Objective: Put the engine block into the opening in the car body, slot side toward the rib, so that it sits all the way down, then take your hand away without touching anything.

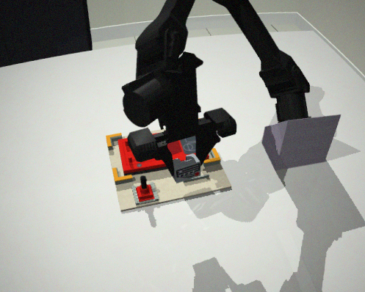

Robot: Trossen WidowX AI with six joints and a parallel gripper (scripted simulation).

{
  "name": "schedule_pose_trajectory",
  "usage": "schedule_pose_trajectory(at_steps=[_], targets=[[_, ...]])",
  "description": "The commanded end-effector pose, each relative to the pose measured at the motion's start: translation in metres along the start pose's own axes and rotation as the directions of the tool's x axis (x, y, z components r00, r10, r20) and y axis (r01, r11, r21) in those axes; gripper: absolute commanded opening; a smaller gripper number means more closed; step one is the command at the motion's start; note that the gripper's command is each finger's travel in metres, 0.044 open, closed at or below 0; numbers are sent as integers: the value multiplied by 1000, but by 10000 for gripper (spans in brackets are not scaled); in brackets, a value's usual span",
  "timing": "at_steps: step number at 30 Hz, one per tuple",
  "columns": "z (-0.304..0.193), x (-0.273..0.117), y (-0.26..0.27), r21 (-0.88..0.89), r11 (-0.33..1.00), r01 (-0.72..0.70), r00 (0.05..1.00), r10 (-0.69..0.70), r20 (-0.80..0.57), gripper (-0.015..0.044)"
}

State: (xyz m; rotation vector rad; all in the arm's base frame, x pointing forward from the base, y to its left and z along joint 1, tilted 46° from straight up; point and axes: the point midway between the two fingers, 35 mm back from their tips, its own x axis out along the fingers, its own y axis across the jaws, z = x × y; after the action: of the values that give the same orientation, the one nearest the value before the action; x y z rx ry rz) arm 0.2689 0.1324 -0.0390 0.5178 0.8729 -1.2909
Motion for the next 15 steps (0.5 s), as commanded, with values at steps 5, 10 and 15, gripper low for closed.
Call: schedule_pose_trajectory(at_steps=[5,10,15], targets=[[10,3,0,1,1000,10,965,-10,-261,0],[16,5,0,-3,1000,12,907,-12,-421,0],[21,5,1,1,1000,-7,836,6,-549,0]])
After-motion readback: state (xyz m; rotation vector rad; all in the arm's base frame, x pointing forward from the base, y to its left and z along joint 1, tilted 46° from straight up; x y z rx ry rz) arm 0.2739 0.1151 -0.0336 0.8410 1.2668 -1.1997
